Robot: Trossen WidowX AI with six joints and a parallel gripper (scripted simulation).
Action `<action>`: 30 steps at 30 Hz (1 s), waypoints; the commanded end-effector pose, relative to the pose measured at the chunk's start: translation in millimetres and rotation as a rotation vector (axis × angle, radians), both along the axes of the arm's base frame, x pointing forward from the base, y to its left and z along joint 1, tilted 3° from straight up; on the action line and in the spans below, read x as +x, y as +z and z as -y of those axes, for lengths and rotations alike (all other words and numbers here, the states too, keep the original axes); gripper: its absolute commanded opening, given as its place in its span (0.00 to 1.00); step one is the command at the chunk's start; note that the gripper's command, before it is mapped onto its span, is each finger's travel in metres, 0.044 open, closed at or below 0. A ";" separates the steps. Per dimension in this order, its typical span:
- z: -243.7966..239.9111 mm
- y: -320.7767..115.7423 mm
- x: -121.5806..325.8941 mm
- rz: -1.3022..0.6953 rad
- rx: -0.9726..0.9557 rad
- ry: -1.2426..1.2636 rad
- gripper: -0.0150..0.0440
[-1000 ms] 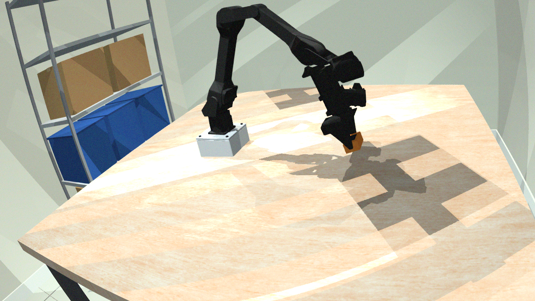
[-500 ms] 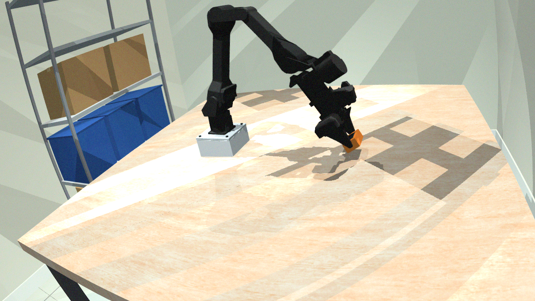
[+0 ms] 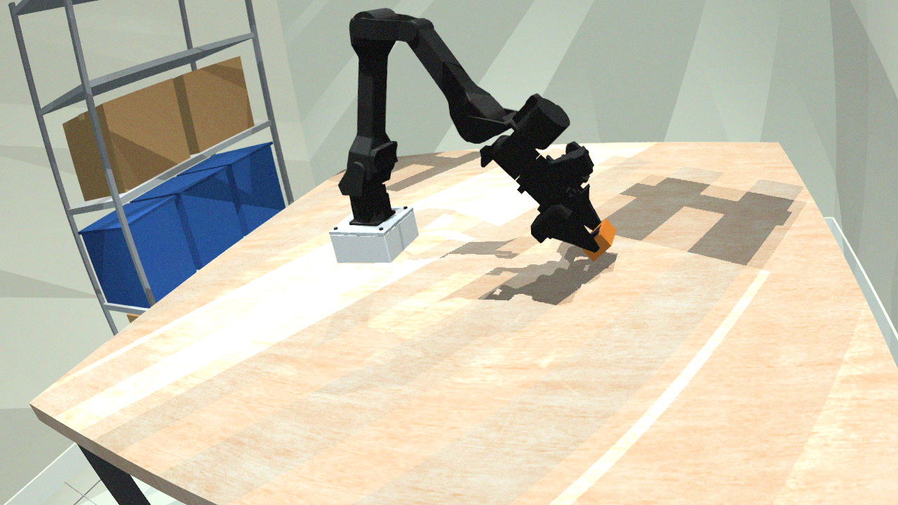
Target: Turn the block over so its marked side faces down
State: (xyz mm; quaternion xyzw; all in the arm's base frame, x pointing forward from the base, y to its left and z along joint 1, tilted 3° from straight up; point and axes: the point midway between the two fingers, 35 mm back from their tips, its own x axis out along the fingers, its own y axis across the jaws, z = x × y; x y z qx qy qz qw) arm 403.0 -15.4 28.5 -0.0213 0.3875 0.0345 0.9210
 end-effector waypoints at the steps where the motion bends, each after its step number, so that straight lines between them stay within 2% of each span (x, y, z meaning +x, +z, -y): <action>1: -0.3 -8.8 2.3 0.041 0.011 -0.001 0.25; 15: 0.3 -24.6 6.5 0.241 0.029 -0.001 0.25; 30: -1.0 -23.1 -9.1 0.452 0.044 0.007 0.25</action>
